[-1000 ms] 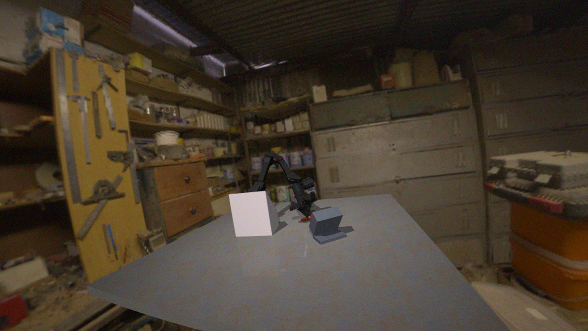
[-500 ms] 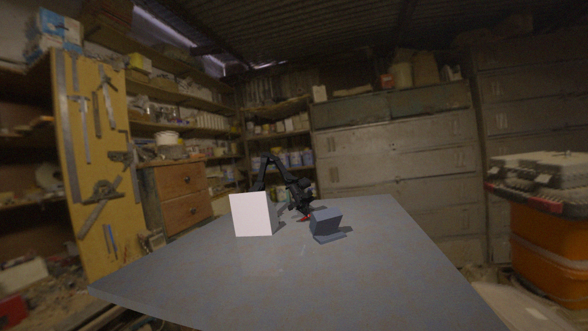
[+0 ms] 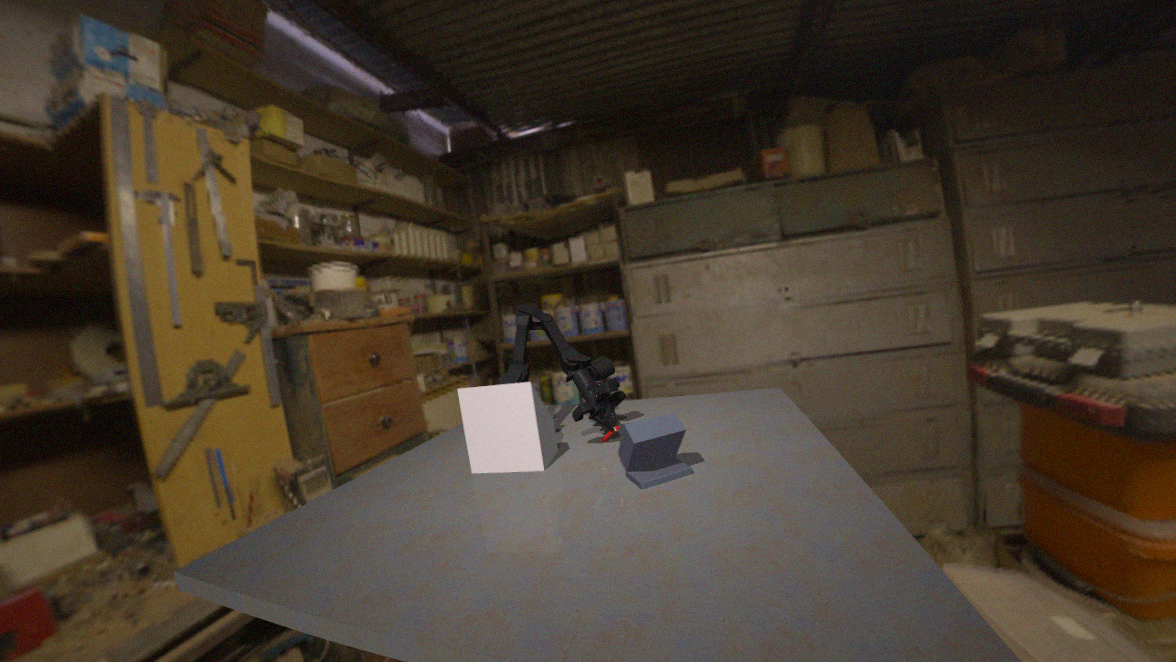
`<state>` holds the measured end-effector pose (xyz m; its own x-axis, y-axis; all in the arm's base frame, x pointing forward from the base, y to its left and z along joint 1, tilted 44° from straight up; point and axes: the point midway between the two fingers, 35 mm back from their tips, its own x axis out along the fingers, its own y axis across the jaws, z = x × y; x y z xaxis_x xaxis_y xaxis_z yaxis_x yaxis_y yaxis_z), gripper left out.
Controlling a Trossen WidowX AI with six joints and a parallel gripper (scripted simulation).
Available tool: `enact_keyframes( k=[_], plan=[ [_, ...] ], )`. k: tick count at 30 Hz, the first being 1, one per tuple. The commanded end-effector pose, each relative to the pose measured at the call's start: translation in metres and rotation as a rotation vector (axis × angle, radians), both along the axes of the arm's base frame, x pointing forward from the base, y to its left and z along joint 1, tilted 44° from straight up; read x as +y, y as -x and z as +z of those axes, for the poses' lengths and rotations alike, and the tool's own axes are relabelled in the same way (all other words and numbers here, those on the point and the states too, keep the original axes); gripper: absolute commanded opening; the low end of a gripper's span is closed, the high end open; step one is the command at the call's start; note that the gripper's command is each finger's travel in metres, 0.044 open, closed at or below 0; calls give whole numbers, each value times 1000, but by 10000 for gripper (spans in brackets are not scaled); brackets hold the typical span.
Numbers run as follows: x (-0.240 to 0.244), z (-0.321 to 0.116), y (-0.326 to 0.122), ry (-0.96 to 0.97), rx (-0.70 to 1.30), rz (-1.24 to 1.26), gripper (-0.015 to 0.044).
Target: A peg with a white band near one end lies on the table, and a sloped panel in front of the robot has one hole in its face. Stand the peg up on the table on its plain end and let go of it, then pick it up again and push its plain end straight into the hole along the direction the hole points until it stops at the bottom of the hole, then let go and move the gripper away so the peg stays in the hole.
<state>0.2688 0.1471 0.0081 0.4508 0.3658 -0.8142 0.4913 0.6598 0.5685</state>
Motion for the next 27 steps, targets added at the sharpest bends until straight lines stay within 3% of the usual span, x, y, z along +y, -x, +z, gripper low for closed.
enact_keyframes(
  k=[1,27],
  plan=[
    [0,3,2,12,-24,-20,49],
    [1,13,17,122,-170,-150,49]
  ],
)
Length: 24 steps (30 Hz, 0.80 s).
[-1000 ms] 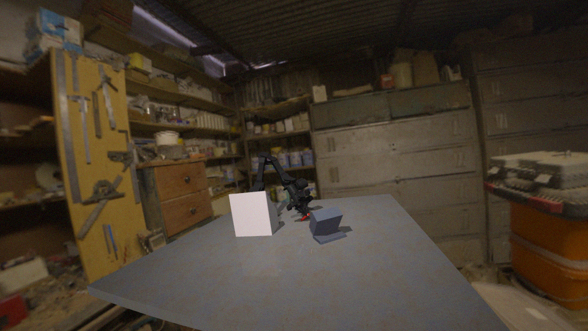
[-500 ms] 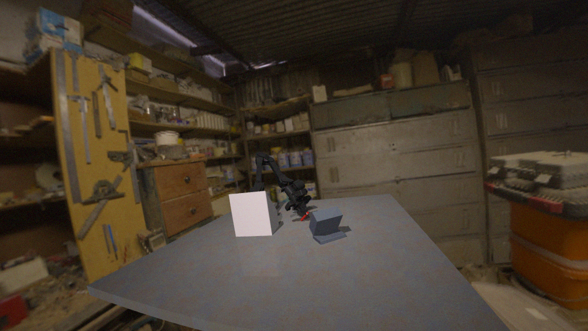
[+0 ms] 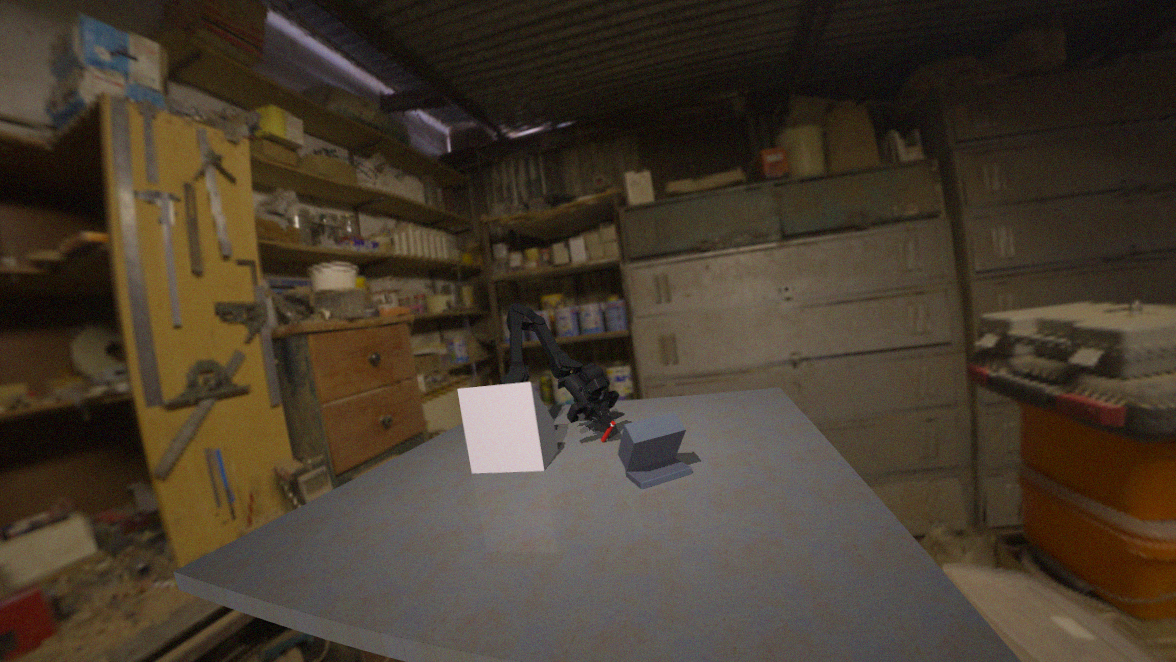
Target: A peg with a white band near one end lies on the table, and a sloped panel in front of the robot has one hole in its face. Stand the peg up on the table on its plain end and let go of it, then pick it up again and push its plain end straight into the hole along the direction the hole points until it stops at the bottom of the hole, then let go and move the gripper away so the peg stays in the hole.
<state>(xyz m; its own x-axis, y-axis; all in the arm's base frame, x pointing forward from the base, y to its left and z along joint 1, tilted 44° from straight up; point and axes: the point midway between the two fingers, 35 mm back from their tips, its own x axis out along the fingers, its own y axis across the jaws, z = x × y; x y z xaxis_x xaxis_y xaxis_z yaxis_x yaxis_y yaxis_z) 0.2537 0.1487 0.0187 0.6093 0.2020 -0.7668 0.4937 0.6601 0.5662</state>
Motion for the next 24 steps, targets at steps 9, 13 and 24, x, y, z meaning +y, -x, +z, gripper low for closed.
enact_keyframes(
  k=[9,13,24],
  plan=[
    [1,5,7,43,-70,-60,49],
    [2,6,10,60,-93,-80,49],
    [4,9,16,107,-155,-135,49]
  ],
)
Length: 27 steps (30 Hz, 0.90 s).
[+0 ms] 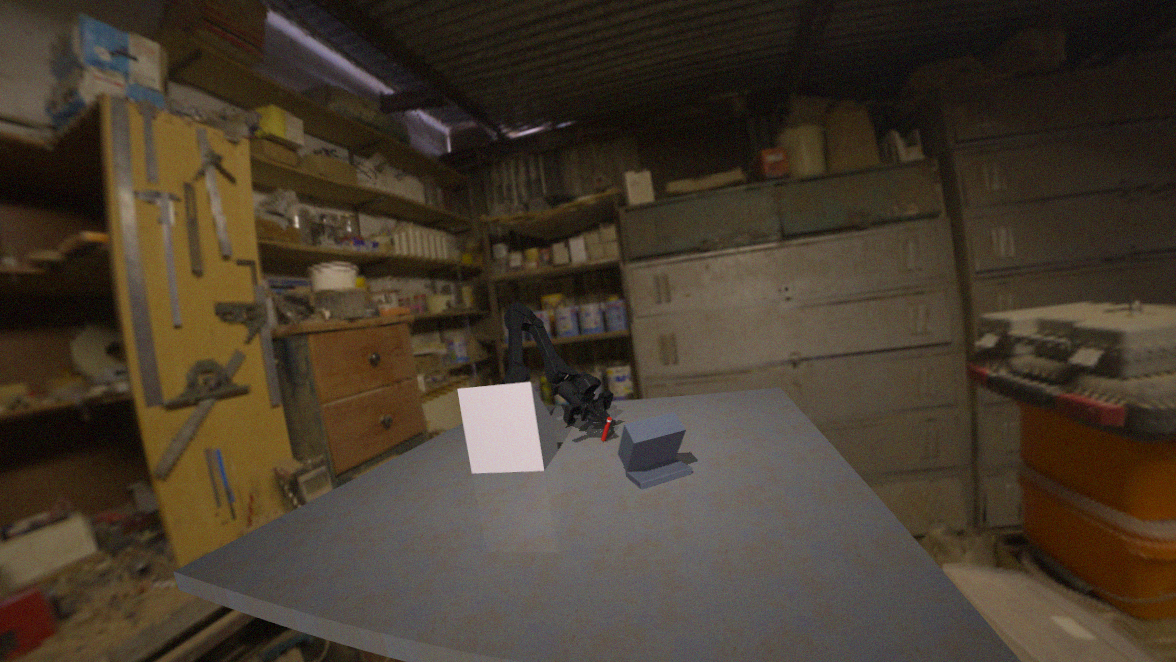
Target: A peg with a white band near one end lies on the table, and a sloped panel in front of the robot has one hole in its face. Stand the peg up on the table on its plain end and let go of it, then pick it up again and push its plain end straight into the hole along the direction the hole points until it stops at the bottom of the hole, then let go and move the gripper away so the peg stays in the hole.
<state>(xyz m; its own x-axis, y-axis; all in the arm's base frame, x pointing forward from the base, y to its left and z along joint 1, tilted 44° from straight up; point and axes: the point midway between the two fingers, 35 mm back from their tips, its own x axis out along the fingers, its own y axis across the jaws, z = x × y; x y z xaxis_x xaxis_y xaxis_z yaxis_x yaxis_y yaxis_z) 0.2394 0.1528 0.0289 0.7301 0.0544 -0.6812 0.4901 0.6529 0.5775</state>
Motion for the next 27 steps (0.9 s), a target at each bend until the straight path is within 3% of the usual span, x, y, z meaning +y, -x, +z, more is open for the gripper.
enact_keyframes(
  k=[1,27],
  plan=[
    [0,-1,3,19,-15,-20,49],
    [7,4,18,130,-161,-151,49]
  ],
)
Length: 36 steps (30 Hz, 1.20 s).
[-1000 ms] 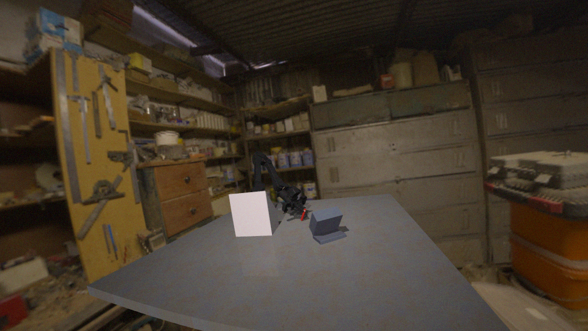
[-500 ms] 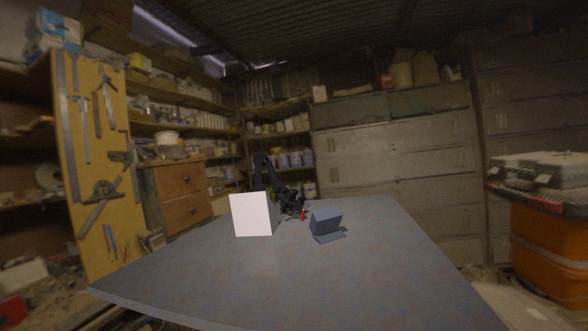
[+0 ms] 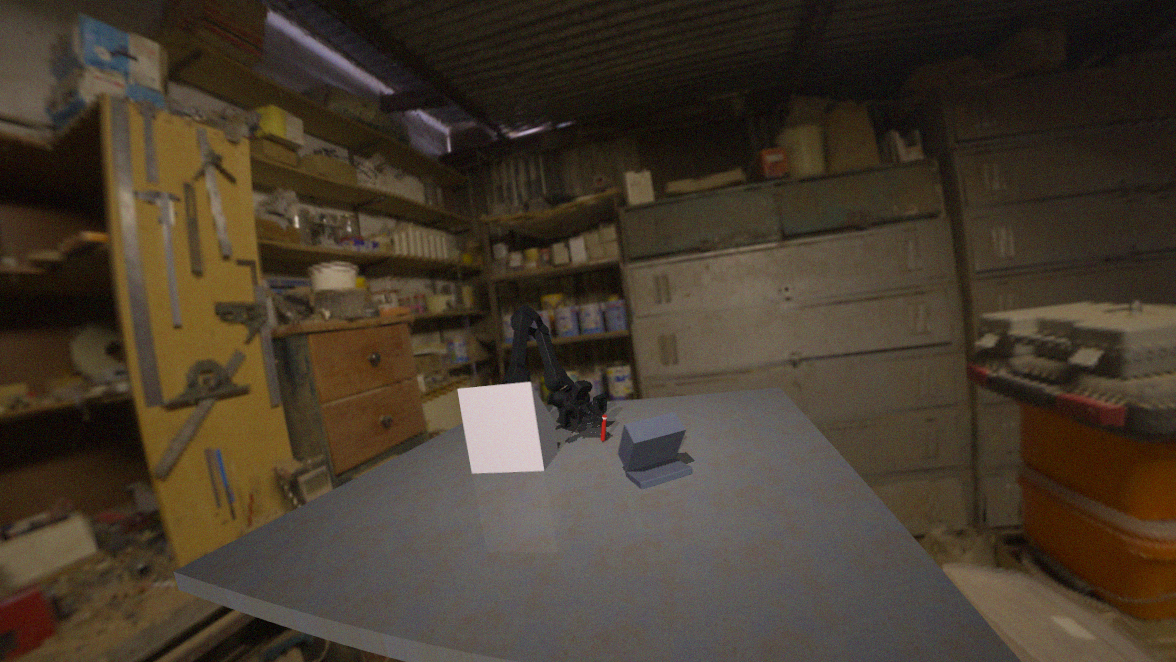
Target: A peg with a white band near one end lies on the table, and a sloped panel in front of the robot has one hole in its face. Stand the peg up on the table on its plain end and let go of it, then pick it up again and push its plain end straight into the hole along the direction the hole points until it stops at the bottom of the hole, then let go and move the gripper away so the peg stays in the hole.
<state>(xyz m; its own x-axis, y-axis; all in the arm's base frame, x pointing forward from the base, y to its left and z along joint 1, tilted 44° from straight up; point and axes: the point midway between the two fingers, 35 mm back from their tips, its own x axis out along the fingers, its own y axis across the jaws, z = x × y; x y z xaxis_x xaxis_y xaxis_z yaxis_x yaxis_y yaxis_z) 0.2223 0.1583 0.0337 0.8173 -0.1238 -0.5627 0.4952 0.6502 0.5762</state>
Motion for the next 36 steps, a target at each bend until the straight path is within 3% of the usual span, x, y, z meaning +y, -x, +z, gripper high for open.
enact_keyframes(
  k=[1,36],
  plan=[
    [1,-1,2,20,-19,-18,49],
    [10,0,9,48,-57,-43,49]
  ],
)
